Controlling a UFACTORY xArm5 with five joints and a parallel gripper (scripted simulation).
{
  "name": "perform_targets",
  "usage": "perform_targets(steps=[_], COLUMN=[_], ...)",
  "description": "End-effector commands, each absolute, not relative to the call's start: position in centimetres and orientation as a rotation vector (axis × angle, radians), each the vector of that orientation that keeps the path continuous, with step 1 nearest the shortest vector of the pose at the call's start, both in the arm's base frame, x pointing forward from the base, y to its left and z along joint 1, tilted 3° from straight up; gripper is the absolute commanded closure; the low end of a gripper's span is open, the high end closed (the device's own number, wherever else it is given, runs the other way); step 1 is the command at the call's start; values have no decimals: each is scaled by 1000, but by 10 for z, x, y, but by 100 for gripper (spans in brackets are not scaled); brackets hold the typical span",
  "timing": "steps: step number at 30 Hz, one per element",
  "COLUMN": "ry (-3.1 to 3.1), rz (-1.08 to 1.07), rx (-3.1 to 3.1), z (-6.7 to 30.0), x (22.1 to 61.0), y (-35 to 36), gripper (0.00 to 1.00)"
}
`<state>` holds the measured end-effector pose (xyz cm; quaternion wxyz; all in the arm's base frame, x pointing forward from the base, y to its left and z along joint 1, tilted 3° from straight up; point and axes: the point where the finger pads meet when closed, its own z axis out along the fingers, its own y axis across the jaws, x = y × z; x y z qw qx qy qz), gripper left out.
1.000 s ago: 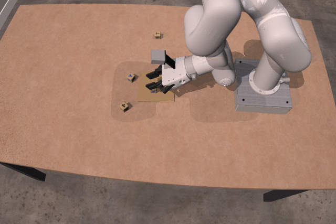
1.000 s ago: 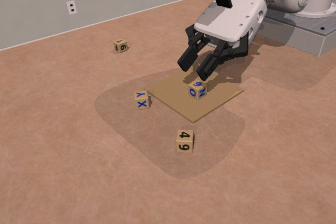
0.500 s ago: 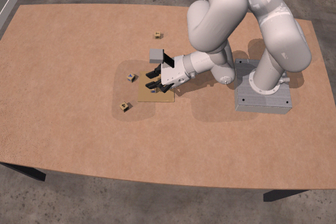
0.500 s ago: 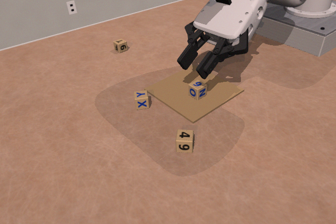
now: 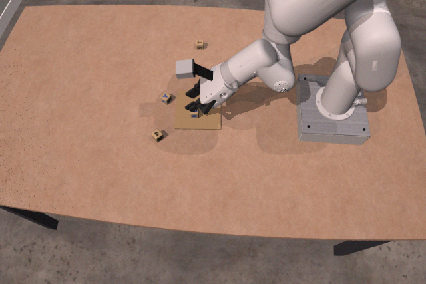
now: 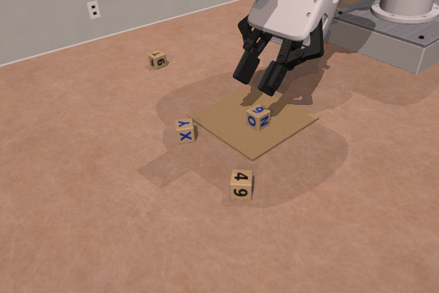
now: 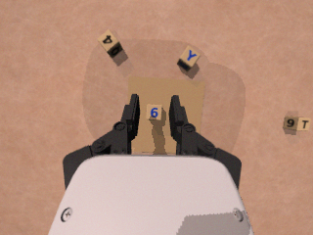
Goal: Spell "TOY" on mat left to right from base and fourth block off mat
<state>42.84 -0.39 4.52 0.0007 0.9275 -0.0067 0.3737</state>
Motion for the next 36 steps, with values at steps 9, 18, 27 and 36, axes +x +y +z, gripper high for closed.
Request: perform_targets(steps=[9,18,27,36], ry=[-21,-21,-20,-20], rz=[744,372,123,69], rx=[3052,3119,3139,3140], z=[56,64,70,72], x=[433,436,437,437], y=[-4,-4,-5,-5], gripper=[58,58,58,0])
